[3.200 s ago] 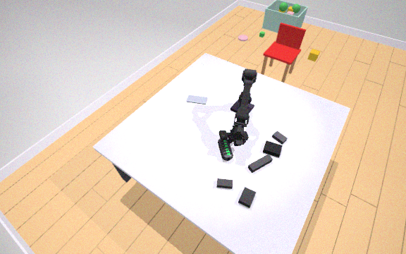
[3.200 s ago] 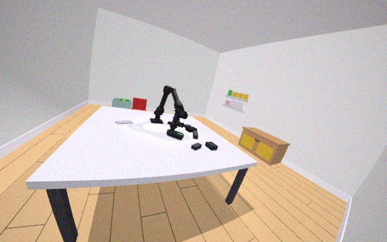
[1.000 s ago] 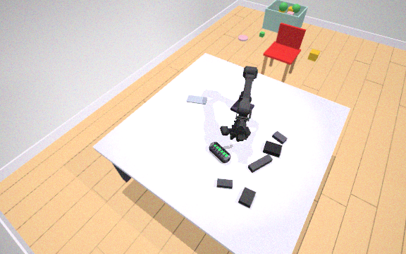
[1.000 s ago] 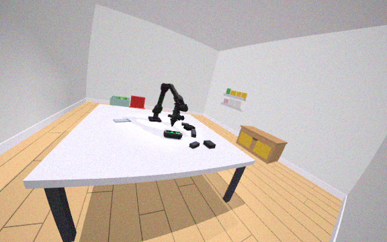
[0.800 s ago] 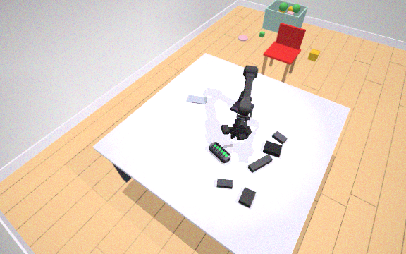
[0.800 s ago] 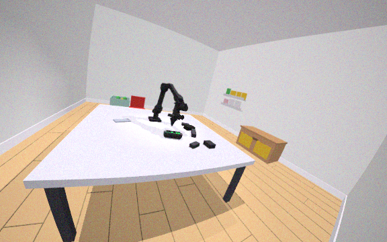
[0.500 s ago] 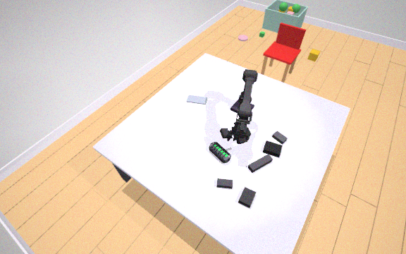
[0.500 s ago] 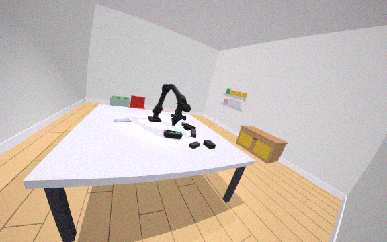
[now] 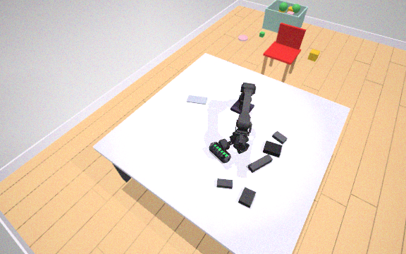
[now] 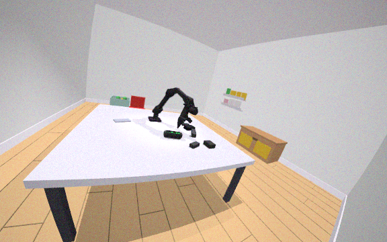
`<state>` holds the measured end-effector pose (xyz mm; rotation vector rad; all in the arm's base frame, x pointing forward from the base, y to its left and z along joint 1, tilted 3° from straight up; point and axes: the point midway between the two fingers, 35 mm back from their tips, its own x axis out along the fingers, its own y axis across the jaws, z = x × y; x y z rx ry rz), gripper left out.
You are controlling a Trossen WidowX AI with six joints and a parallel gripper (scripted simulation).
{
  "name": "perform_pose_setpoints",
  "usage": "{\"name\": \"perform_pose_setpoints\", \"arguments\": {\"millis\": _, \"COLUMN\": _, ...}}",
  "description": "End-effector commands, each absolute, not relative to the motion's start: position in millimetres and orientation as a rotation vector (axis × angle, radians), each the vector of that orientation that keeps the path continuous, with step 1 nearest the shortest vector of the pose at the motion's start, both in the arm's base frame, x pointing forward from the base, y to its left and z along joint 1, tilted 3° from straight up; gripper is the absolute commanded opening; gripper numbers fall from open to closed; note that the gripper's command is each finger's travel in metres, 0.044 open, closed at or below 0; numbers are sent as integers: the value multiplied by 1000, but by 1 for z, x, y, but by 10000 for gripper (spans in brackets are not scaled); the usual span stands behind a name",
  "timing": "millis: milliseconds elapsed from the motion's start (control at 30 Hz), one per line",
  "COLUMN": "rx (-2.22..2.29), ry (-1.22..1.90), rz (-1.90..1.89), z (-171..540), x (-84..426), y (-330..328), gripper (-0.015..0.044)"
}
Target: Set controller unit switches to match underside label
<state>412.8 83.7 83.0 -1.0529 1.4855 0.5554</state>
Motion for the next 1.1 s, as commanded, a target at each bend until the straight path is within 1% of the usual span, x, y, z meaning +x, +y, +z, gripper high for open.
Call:
{"name": "perform_pose_setpoints", "arguments": {"millis": 0, "rx": -1105, "ry": 1501, "rz": 594, "z": 82, "x": 423, "y": 86, "gripper": 440}}
{"name": "perform_pose_setpoints", "arguments": {"millis": 467, "rx": -1287, "ry": 1547, "rz": 754, "z": 72, "x": 455, "y": 93, "gripper": 440}}
{"name": "perform_pose_setpoints", "arguments": {"millis": 1067, "rx": -1123, "ry": 1515, "rz": 857, "z": 50, "x": 458, "y": 88, "gripper": 440}}
